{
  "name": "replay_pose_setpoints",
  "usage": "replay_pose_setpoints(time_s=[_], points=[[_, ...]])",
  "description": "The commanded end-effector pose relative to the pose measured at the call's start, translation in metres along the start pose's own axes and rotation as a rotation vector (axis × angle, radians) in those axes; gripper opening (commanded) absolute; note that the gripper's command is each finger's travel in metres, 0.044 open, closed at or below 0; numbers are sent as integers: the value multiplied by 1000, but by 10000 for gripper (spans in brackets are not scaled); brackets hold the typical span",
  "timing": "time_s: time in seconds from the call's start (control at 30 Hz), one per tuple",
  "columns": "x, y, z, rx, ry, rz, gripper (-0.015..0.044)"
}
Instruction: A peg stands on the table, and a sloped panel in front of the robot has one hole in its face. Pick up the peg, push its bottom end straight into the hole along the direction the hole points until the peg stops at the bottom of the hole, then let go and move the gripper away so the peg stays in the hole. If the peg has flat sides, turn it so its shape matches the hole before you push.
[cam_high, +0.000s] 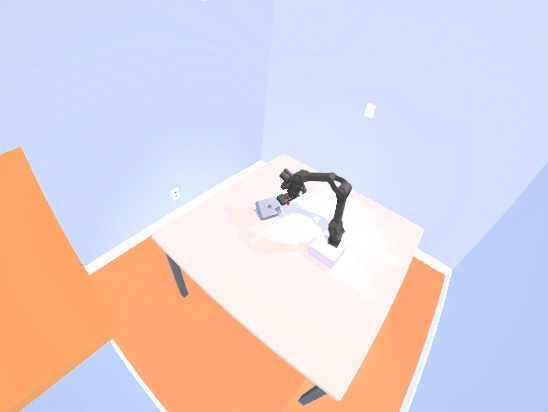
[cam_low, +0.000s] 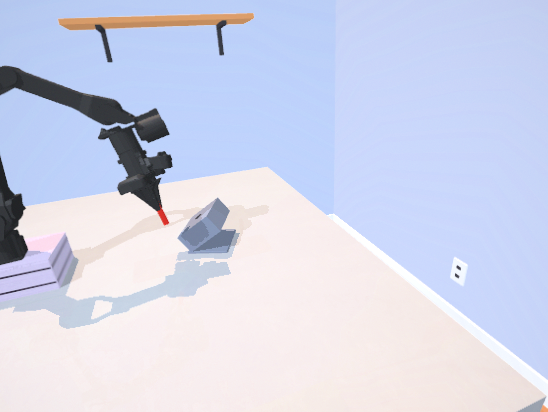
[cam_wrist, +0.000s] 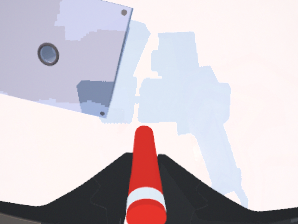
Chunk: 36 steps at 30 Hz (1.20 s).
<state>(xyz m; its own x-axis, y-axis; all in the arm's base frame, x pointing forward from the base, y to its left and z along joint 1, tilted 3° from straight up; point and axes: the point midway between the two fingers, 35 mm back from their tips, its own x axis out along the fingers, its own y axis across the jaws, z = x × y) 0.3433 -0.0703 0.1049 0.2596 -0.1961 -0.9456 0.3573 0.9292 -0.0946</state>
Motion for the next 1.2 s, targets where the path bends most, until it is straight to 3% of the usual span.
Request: replay_pose_setpoints(time_s=[0.0, 1.17], points=[[-3, 6, 2, -29, -23, -6, 0], [-27, 54, 9, -208, -189, -12, 0]])
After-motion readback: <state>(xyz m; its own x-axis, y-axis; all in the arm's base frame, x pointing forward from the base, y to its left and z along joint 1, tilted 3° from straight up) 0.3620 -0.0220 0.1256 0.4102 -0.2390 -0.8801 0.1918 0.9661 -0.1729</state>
